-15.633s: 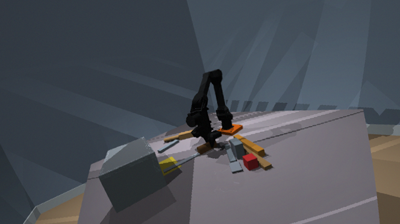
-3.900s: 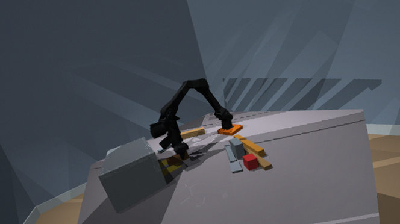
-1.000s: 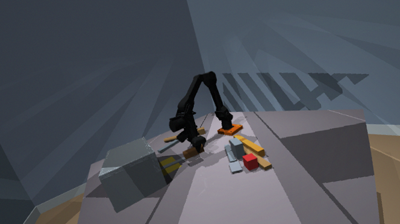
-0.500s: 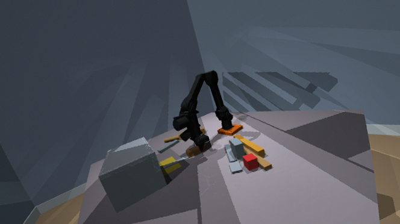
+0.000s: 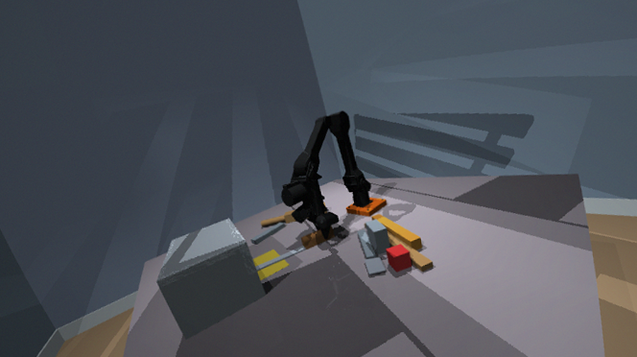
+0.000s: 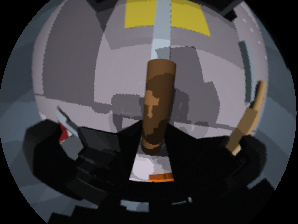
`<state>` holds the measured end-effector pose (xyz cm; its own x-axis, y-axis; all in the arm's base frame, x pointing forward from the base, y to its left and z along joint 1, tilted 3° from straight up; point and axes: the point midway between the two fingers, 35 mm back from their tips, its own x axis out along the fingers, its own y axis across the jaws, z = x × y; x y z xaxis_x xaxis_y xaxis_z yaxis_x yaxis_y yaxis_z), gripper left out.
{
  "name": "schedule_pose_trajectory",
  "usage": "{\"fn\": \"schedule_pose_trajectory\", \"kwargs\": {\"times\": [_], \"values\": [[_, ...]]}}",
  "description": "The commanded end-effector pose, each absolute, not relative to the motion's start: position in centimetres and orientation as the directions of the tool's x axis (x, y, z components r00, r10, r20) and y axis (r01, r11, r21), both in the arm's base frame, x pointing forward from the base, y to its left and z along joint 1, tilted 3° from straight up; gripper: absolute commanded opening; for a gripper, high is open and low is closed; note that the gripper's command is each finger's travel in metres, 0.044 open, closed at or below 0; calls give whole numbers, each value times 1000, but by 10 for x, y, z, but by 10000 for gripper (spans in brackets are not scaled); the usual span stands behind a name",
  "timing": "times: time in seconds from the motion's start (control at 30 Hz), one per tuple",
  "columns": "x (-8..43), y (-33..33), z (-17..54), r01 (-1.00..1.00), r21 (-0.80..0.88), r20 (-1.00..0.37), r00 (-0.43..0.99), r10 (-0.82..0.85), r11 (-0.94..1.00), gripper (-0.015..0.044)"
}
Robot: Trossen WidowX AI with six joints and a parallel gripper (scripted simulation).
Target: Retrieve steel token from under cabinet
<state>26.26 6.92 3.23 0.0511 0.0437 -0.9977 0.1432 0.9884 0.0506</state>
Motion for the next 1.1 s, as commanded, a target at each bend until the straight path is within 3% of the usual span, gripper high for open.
{"fn": "schedule_pose_trajectory", "kwargs": {"times": [0.0, 1.07], "values": [[255, 70, 31, 144, 50, -998, 47, 44, 988, 0], [228, 78, 31, 162, 52, -998, 49, 44, 985, 0]]}}
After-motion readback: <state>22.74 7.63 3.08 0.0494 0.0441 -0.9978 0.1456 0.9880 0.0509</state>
